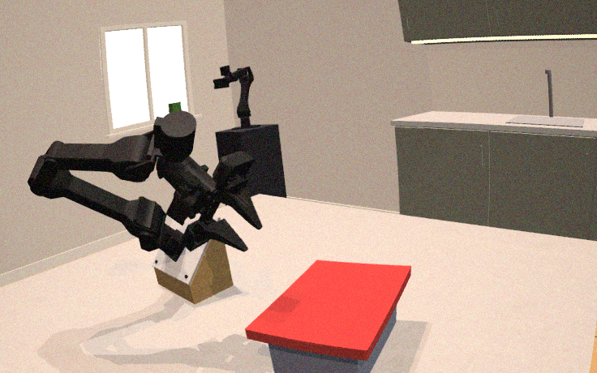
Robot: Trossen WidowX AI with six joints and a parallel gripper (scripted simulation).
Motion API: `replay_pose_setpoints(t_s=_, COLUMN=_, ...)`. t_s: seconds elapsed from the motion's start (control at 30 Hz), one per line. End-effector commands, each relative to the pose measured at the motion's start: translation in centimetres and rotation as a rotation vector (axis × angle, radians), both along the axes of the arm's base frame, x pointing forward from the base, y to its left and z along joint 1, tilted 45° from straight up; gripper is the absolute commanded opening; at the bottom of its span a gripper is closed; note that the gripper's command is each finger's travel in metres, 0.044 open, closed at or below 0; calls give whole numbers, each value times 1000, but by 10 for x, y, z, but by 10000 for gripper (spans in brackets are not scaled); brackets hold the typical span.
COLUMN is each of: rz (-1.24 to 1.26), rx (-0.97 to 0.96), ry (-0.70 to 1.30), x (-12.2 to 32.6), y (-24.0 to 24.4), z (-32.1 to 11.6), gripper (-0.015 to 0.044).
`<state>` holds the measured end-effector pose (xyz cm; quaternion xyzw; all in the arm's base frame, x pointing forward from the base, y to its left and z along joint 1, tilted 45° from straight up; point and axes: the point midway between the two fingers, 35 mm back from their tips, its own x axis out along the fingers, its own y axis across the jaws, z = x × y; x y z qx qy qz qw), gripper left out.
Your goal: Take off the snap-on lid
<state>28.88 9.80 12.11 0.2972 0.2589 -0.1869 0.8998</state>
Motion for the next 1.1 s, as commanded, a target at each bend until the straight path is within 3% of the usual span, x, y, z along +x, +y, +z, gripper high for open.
replay_pose_setpoints(t_s=0.0, rz=-5, rx=8, ry=6, x=-2, y=3, z=-3, gripper=235)
replay_pose_setpoints(t_s=0.2, rz=-7, rx=11, ry=8, x=-3, y=3, z=-6, gripper=235)
replay_pose_setpoints(t_s=0.37, rz=-7, rx=9, ry=6, x=4, y=-32, z=-42, gripper=235)
replay_pose_setpoints(t_s=1.07, rz=-7, rx=9, ry=6, x=24, y=-36, z=-55, gripper=235)
